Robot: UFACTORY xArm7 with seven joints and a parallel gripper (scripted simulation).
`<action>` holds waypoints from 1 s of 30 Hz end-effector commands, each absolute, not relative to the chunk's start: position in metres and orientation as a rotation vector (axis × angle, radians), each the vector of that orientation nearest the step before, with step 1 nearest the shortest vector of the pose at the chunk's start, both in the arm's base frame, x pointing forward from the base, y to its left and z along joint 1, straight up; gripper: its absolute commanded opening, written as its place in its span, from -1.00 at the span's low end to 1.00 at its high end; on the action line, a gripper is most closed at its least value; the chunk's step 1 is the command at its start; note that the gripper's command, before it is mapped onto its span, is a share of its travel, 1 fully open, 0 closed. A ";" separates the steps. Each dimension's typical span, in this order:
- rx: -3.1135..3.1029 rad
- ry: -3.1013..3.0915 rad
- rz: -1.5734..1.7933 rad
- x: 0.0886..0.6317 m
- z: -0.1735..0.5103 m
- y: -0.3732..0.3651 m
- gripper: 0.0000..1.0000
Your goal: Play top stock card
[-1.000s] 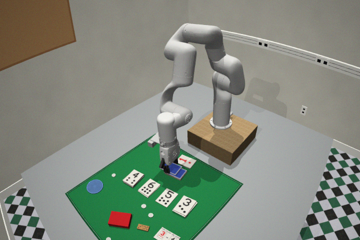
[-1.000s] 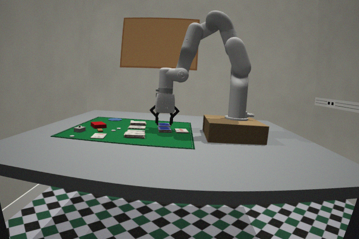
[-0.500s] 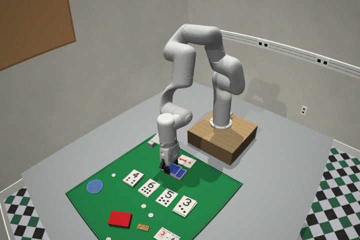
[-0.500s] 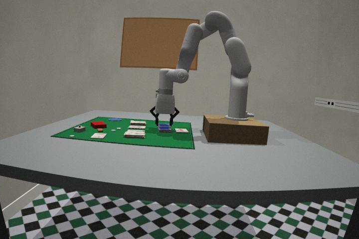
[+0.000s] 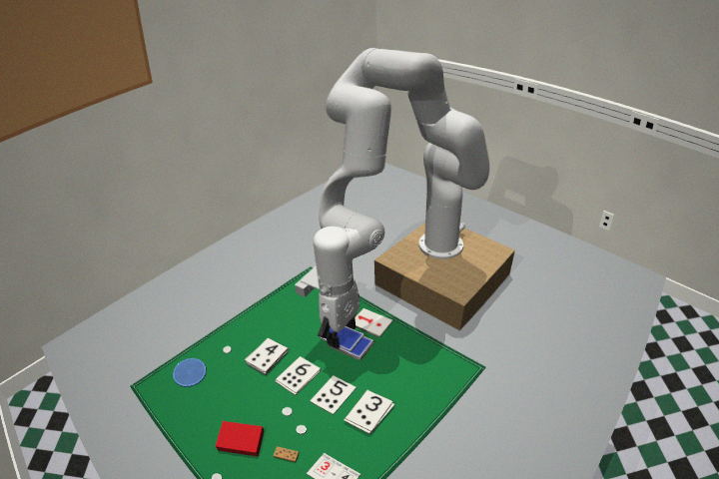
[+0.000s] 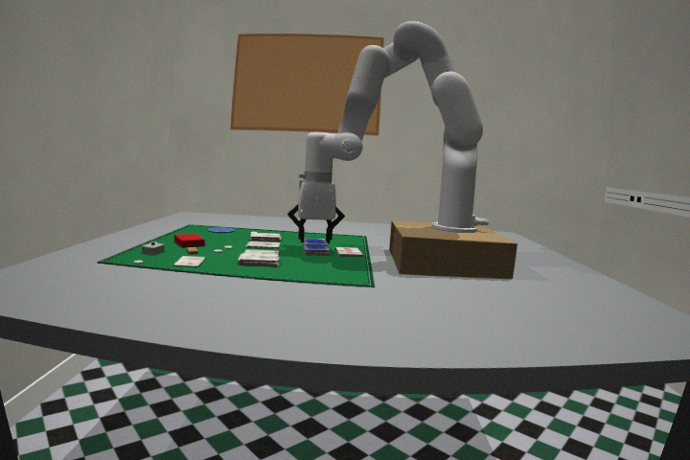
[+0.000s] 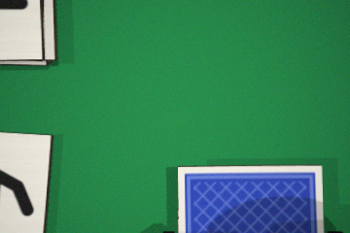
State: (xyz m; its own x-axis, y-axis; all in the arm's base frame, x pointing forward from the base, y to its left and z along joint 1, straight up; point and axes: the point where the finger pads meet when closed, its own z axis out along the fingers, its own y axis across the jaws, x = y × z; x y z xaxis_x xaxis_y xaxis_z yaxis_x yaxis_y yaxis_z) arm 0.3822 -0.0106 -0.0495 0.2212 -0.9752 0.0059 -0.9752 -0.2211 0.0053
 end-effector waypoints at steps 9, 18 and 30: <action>2.450 -1.957 0.007 0.384 -0.052 -0.011 0.48; 2.450 -1.957 0.007 0.384 -0.054 -0.011 0.48; 2.450 -1.957 0.007 0.384 -0.054 -0.011 0.48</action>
